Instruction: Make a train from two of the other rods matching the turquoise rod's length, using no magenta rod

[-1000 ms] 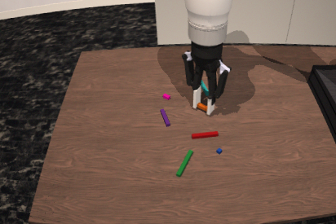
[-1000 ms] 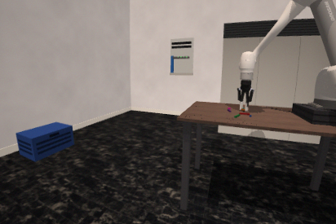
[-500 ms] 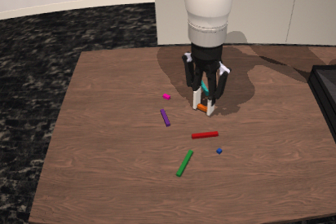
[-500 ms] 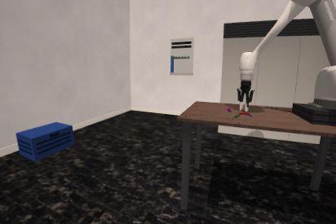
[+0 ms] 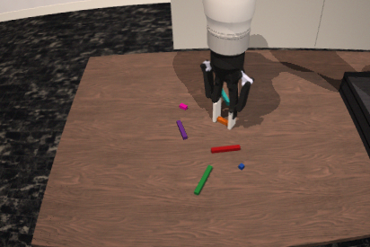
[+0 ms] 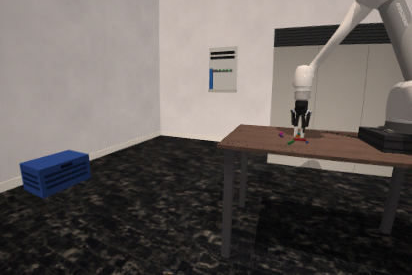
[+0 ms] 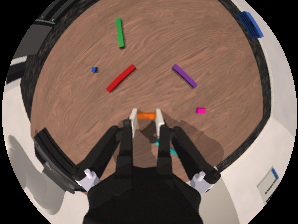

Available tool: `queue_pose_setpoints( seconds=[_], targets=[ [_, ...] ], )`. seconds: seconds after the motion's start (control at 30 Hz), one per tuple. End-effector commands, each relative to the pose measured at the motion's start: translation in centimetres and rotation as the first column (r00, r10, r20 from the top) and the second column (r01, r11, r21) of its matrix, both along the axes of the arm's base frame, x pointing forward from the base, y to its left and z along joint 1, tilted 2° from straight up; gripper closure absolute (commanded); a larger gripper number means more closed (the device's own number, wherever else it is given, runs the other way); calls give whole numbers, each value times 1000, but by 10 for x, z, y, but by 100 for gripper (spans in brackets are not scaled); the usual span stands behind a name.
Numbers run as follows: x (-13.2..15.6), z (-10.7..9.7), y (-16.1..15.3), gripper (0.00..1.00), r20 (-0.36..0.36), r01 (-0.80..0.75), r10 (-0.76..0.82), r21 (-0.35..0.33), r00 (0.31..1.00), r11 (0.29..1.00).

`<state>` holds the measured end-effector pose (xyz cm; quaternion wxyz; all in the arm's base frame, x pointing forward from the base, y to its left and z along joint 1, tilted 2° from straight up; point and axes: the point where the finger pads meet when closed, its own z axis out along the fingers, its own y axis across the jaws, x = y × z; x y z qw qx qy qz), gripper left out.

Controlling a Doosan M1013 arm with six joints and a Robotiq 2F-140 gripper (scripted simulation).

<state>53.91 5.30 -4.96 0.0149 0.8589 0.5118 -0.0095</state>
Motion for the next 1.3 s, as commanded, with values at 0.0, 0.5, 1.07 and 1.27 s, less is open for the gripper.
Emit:
queue_pose_setpoints(
  seconds=[0.0,0.5,1.07,1.27],
  targets=[
    [0,0,0,77,0,0,0,0,1000,1000],
    [0,0,0,77,0,0,0,0,1000,1000],
    [0,0,0,77,0,0,0,0,1000,1000],
    [0,0,0,73,0,0,0,0,1000,1000]
  ],
)
